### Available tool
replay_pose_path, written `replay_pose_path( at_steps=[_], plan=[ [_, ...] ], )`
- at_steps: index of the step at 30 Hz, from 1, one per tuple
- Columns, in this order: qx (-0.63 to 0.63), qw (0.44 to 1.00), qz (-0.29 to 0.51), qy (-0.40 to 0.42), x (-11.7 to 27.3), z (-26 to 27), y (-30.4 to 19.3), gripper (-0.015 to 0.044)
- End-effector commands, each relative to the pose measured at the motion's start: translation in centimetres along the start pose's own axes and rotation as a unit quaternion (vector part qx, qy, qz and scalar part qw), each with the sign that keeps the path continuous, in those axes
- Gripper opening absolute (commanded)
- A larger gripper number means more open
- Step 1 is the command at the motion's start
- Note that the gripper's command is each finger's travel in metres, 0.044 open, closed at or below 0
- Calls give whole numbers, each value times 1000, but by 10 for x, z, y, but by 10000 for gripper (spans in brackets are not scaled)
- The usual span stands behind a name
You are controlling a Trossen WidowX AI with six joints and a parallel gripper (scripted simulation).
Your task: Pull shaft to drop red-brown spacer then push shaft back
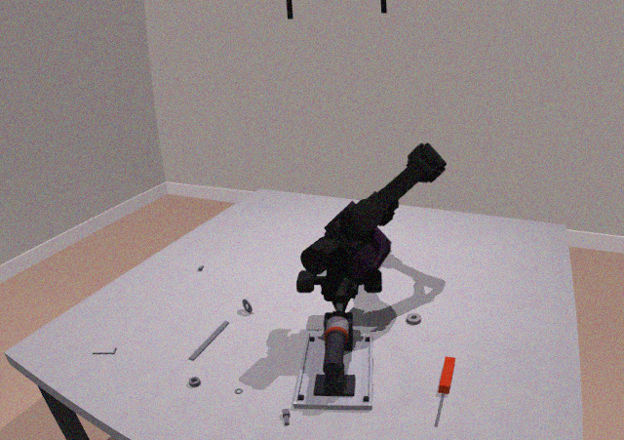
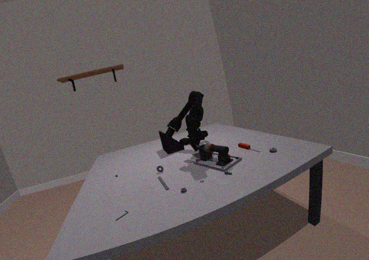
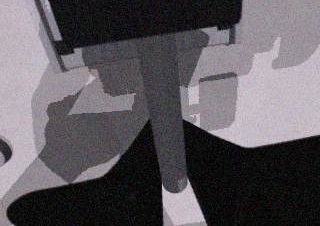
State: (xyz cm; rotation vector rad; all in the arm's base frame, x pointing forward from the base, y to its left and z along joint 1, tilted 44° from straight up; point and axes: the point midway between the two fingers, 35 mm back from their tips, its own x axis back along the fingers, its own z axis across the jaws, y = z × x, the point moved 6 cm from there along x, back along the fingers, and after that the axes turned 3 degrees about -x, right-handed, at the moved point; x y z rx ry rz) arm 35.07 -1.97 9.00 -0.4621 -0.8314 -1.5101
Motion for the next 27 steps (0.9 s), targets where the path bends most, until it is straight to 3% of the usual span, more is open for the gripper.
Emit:
replay_pose_path(
  at_steps=[1, 27],
  plan=[
    [1, 1000, 1, 0, 0, 0, -2, 0],
    [1, 1000, 1, 0, 0, 0, -5, 0]
  ],
)
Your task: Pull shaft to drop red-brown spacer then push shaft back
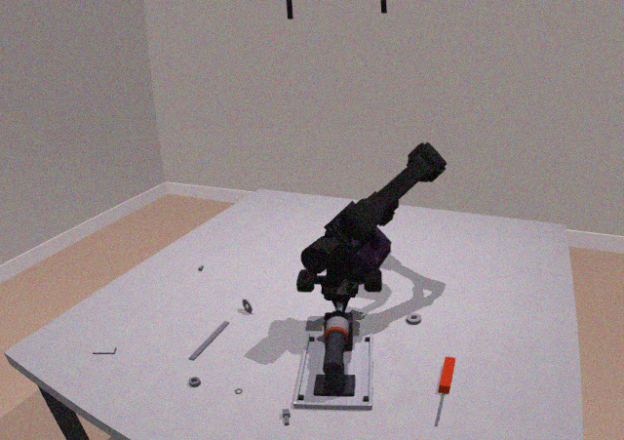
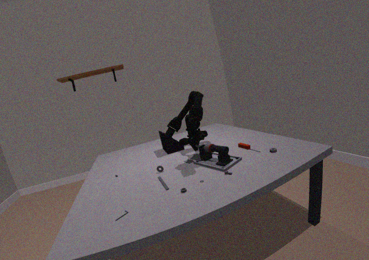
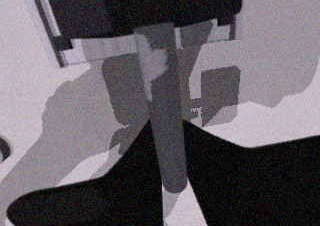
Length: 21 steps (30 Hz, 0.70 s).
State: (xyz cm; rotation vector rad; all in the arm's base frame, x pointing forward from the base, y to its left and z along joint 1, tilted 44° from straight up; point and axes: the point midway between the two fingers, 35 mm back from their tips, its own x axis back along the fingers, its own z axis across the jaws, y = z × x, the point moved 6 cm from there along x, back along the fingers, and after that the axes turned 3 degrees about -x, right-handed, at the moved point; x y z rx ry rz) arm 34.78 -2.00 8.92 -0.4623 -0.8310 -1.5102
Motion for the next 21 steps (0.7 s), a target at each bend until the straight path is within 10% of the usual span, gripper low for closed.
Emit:
replay_pose_path(
  at_steps=[1, 21],
  plan=[
    [1, 1000, 1, 0, 0, 0, -2, 0],
    [1, 1000, 1, 0, 0, 0, -4, 0]
  ],
)
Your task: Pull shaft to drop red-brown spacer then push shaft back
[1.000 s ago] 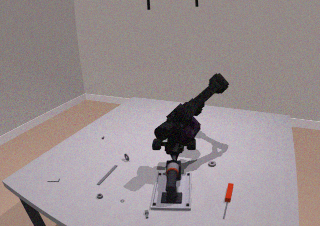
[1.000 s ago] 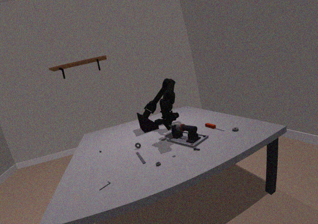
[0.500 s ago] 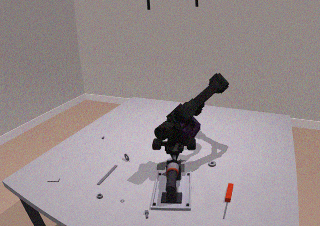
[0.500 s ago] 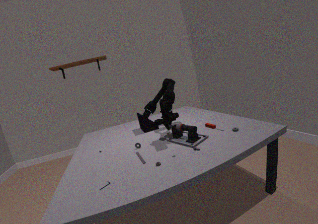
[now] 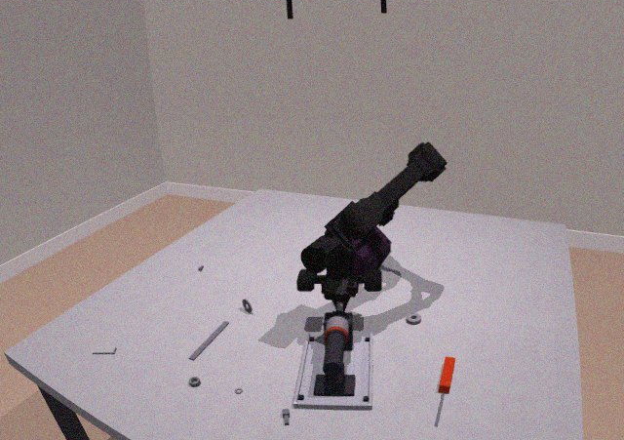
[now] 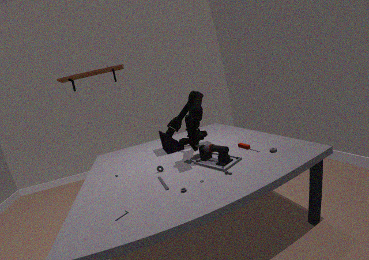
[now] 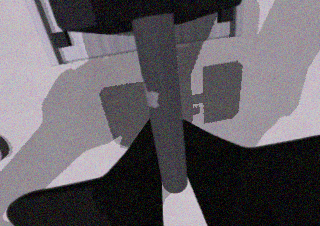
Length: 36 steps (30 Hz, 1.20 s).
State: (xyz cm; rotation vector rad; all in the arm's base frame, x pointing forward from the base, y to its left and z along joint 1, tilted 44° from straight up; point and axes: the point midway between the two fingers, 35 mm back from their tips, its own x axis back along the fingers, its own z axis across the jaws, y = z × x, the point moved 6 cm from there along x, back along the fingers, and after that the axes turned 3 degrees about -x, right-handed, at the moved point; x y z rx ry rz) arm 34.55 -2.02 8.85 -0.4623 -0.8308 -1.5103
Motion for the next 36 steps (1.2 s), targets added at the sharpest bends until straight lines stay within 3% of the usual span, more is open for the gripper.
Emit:
replay_pose_path(
  at_steps=[1, 36],
  plan=[
    [1, 1000, 1, 0, 0, 0, -2, 0],
    [1, 1000, 1, 0, 0, 0, -6, 0]
  ],
)
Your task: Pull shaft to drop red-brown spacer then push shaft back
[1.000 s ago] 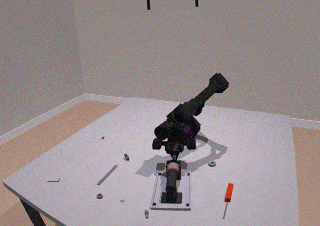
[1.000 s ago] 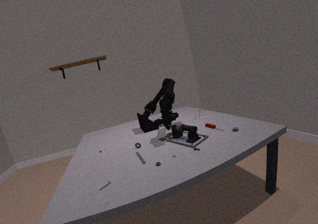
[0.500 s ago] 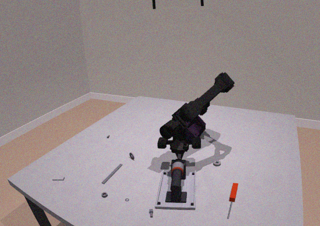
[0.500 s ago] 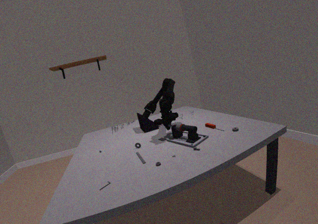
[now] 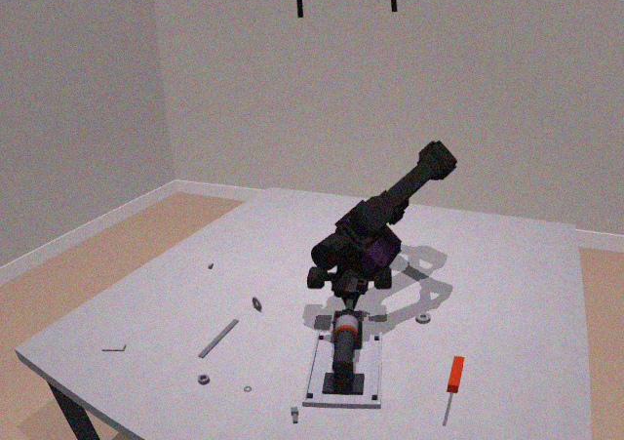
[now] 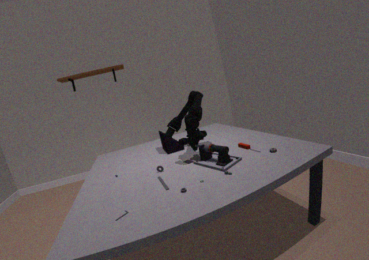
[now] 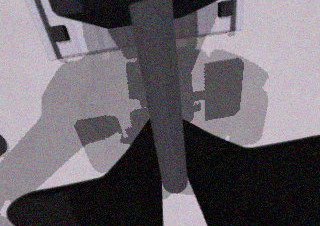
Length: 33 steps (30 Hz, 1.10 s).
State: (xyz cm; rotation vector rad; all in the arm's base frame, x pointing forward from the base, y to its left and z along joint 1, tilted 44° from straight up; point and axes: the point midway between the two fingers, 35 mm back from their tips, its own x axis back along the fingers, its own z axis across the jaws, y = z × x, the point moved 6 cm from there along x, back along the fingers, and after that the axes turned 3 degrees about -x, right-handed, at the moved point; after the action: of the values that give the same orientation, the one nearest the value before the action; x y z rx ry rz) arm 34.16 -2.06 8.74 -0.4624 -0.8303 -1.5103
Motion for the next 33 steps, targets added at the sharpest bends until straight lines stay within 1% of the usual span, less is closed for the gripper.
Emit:
replay_pose_path(
  at_steps=[1, 33],
  plan=[
    [1, 1000, 1, 0, 0, 0, -2, 0],
    [1, 1000, 1, 0, 0, 0, -5, 0]
  ],
)
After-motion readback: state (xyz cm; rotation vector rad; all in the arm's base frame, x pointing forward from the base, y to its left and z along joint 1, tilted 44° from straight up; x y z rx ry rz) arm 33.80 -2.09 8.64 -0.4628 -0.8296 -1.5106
